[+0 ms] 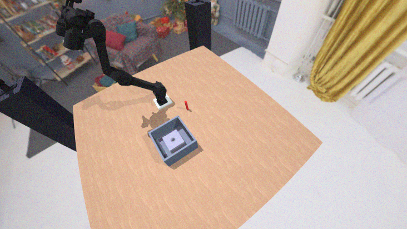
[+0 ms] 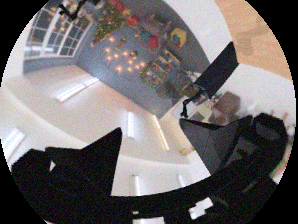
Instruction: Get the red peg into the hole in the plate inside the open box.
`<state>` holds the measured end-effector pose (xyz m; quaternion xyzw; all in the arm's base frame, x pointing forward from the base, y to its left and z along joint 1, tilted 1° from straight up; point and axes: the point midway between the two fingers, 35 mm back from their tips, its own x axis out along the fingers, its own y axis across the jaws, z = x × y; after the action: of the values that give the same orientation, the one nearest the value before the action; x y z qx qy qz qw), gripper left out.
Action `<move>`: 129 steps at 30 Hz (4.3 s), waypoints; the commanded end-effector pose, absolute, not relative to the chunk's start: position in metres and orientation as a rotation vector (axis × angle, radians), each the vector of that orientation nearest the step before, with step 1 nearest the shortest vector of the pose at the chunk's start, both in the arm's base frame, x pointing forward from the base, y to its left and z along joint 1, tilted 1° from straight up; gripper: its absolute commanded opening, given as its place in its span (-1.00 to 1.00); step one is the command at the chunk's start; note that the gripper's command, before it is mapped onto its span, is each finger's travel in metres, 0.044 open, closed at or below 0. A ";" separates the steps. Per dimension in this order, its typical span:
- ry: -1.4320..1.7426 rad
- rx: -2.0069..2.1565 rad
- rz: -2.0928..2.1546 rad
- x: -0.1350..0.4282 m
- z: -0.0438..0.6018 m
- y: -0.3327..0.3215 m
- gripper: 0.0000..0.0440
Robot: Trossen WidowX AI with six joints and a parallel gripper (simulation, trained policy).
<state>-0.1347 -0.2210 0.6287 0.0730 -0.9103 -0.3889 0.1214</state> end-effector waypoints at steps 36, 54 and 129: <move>-2.361 -0.128 0.394 -0.134 0.710 -0.035 1.00; -1.801 -0.206 0.822 -0.064 0.710 0.069 1.00; 0.689 0.298 0.347 0.249 0.314 0.134 1.00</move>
<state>0.2499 0.1364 0.3304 -0.1345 -0.3030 -0.1894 -0.9242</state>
